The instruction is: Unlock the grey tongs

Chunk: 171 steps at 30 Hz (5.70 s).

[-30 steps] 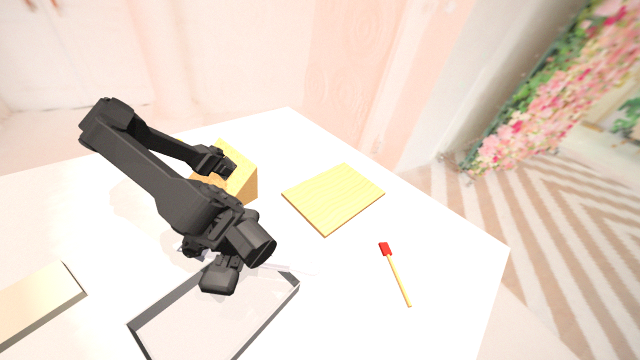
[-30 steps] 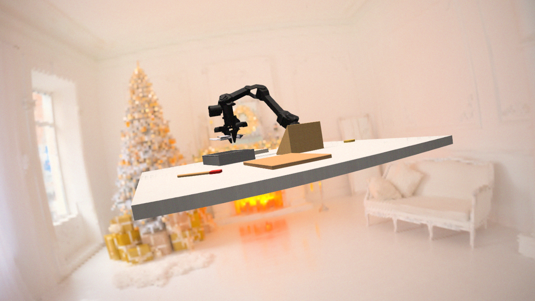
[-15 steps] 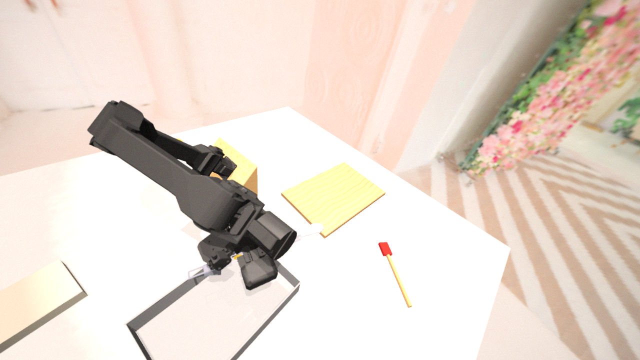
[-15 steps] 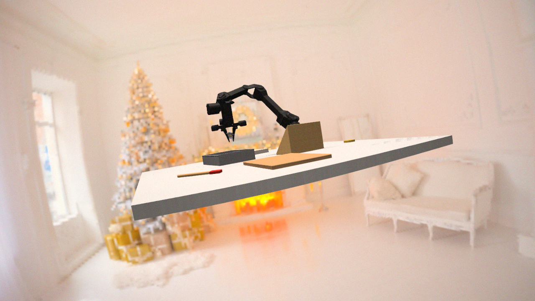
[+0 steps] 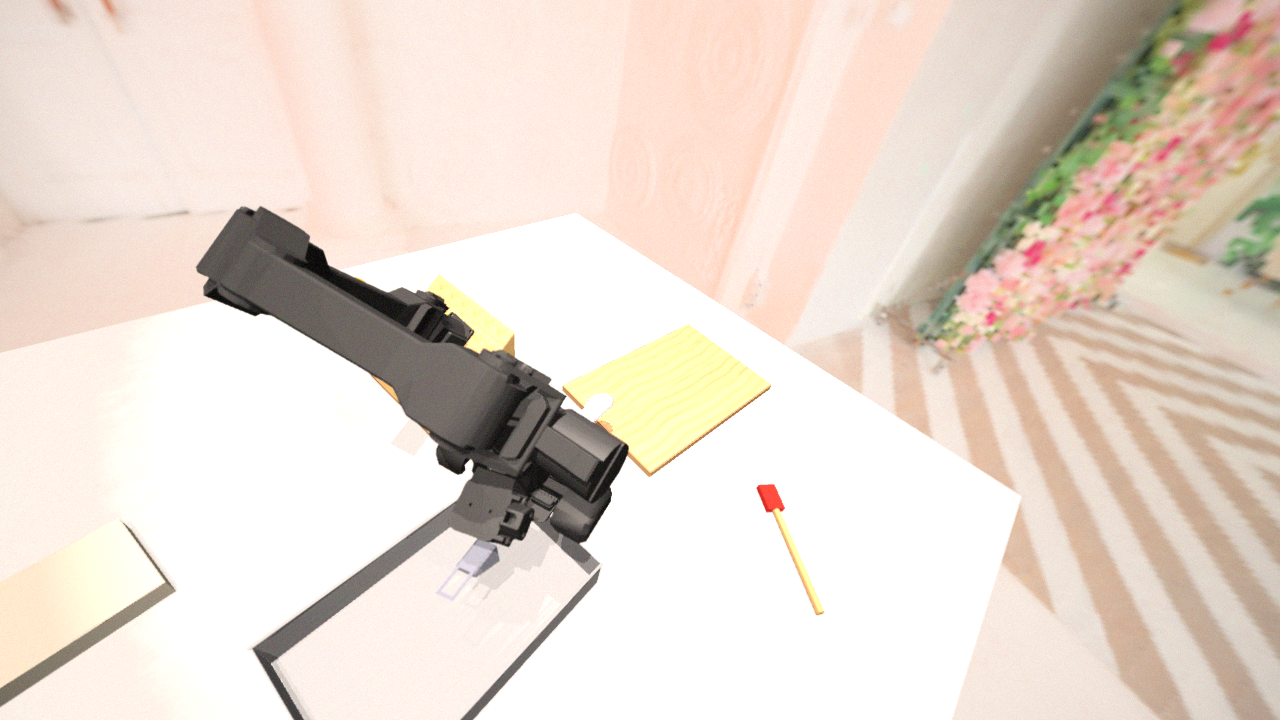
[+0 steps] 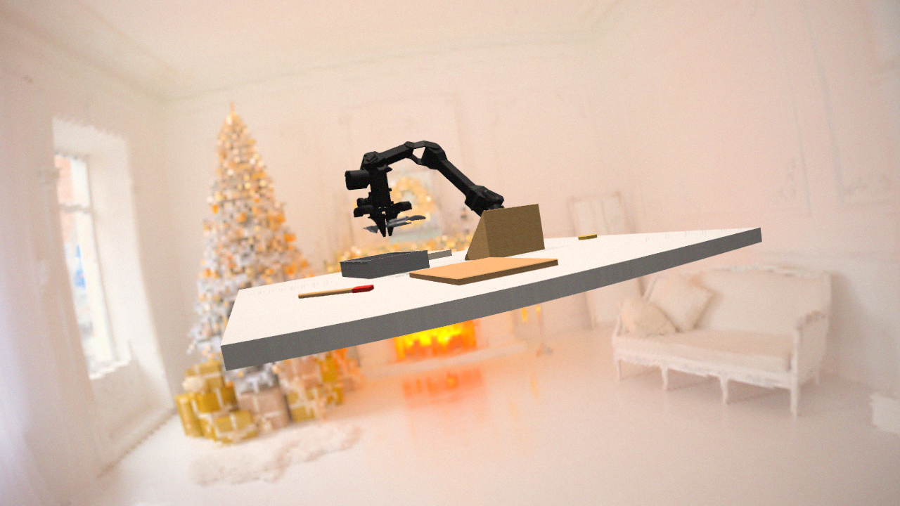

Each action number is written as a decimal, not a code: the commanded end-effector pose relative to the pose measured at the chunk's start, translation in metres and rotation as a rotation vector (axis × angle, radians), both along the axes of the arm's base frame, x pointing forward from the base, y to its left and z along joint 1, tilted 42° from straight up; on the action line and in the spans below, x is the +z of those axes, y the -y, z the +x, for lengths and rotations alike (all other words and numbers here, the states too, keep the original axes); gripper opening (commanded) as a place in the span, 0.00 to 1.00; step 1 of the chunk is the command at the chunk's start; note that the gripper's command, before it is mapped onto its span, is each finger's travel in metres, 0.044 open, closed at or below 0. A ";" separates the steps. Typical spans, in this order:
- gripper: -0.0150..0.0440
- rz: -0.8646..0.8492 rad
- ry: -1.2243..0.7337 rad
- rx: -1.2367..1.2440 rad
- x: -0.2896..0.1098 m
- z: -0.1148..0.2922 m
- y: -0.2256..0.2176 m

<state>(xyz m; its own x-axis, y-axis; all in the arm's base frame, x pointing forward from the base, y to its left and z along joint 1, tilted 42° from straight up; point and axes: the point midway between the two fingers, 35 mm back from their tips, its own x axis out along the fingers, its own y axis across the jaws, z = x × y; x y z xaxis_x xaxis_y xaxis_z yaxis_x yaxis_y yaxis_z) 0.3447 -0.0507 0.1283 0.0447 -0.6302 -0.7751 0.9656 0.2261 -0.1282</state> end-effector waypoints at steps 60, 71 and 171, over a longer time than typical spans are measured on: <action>0.00 -0.114 -1.599 1.955 -0.051 0.031 -0.108; 0.00 -0.132 -1.886 2.288 -0.061 0.032 -0.126; 0.00 0.053 -1.317 2.394 -0.239 -0.063 -0.359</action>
<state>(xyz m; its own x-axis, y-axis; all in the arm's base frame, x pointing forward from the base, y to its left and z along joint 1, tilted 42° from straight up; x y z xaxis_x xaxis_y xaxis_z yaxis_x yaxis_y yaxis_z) 0.2804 0.3013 -0.1188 -0.0141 -0.3720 -0.9281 -0.9885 0.1447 -0.0429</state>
